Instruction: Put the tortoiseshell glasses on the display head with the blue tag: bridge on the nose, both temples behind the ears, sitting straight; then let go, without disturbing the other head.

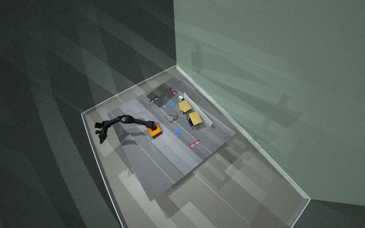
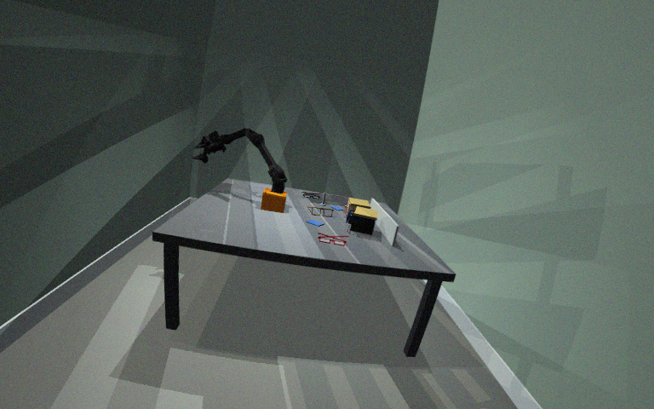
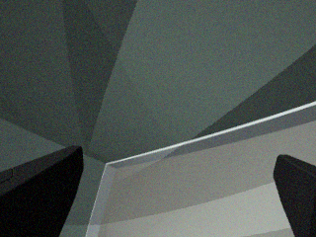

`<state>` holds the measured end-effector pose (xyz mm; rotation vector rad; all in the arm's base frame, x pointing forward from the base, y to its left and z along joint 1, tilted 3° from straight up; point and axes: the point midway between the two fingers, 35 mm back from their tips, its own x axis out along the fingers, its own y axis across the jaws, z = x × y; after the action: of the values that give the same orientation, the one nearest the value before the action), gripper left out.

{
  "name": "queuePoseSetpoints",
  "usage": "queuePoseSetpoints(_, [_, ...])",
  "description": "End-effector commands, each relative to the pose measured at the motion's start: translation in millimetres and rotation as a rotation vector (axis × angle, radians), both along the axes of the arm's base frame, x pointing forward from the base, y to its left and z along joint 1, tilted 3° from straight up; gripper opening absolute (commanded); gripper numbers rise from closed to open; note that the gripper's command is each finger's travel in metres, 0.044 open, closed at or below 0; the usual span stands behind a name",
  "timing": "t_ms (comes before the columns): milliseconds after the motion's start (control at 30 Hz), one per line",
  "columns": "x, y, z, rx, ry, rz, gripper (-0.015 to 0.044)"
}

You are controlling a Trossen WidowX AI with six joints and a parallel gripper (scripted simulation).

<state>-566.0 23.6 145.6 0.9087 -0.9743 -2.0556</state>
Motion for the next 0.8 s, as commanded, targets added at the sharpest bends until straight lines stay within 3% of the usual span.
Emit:
queuePoseSetpoints(0, [0,0,0,0.0,0.0,0.0,0.0426])
queuePoseSetpoints(233, [0,0,0,0.0,0.0,0.0,0.044])
queuePoseSetpoints(333, [4,16,-1,0.026,-0.008,-0.044,0.0361])
queuePoseSetpoints(533, [29,106,-6,0.088,-0.05,-0.247,0.0204])
queuePoseSetpoints(767, [85,212,-16,0.133,-0.131,-0.498,0.02])
